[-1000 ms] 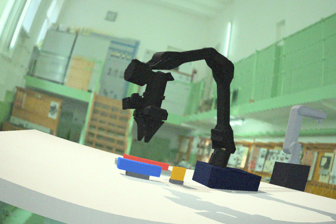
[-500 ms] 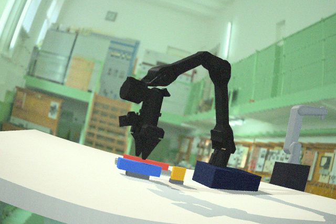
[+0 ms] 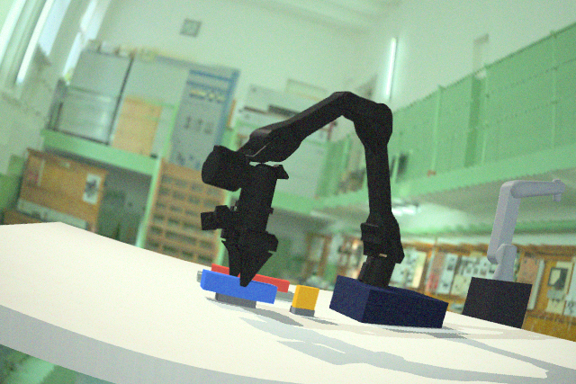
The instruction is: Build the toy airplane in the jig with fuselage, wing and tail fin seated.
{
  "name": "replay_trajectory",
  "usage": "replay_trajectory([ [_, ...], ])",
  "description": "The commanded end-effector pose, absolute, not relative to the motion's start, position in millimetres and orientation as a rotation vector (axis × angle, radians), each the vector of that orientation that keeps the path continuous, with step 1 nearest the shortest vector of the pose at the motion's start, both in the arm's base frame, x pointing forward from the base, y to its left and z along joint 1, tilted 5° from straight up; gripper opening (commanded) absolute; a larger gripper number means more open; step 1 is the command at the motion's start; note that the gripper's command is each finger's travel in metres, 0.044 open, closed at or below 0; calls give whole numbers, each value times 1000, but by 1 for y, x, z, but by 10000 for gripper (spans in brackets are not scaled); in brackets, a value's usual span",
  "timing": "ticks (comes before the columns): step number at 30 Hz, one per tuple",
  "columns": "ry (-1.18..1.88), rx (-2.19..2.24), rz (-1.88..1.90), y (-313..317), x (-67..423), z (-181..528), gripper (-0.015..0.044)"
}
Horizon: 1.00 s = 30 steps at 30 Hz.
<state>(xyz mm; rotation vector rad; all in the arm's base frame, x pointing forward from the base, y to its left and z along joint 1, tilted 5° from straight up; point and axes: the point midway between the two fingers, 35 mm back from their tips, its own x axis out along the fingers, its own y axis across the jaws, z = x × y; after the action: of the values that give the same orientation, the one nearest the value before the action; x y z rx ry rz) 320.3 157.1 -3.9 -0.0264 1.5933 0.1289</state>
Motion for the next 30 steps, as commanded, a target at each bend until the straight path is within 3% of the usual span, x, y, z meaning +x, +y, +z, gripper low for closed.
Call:
replay_trajectory([
  [1,1600,-22,125,157,318,-11,440],
  [9,1600,-22,125,157,317,-22,440],
  [18,1600,-22,125,157,317,-22,204],
  [25,1600,-22,125,157,317,-22,157],
  [30,1590,-17,124,157,321,-14,26],
])
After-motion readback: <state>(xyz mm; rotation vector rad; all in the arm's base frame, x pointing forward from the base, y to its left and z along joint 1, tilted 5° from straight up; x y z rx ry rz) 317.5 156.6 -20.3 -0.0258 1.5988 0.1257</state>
